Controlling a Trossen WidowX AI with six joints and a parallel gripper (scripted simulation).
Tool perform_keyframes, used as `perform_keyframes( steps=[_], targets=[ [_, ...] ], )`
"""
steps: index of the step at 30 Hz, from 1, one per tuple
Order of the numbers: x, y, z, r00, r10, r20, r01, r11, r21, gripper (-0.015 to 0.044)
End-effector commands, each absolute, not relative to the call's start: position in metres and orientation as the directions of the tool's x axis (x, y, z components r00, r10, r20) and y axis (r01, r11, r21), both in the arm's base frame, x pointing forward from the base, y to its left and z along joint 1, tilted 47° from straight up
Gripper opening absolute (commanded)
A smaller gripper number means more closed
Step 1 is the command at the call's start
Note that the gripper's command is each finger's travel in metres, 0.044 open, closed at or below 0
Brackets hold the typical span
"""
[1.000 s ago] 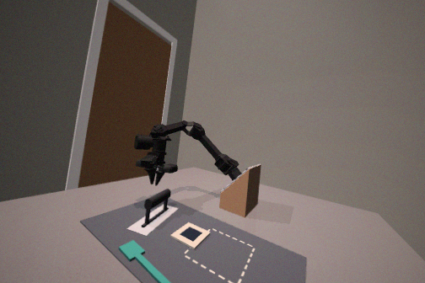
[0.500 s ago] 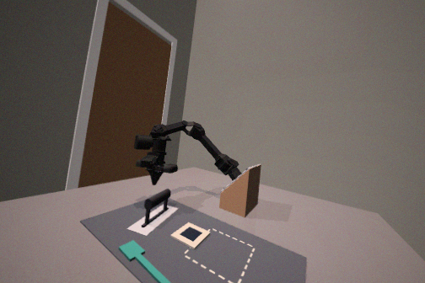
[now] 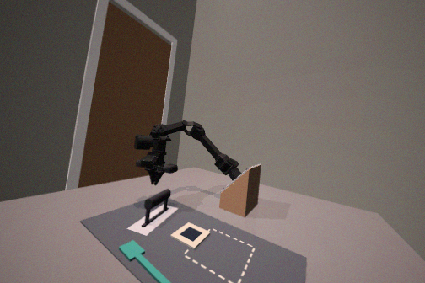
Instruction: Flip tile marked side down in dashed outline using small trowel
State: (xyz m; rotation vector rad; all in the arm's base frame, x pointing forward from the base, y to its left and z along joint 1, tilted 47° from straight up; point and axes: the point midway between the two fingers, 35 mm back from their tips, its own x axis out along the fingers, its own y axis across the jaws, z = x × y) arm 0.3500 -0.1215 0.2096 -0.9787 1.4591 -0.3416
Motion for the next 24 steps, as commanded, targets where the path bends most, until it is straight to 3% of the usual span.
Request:
perform_keyframes(
  steps=[1, 6, 10, 24],
  targets=[
    [0.351, -0.119, 0.208, 0.146, -0.728, -0.669, -0.356, 0.592, -0.723, 0.0152],
    [0.382, -0.058, 0.171, 0.141, -0.719, -0.681, -0.359, 0.604, -0.712, 0.0270],
    [0.392, -0.022, 0.150, 0.140, -0.723, -0.677, -0.360, 0.600, -0.715, 0.0270],
    [0.394, -0.028, 0.142, 0.140, -0.723, -0.677, -0.360, 0.600, -0.715, 0.0270]
  ],
)
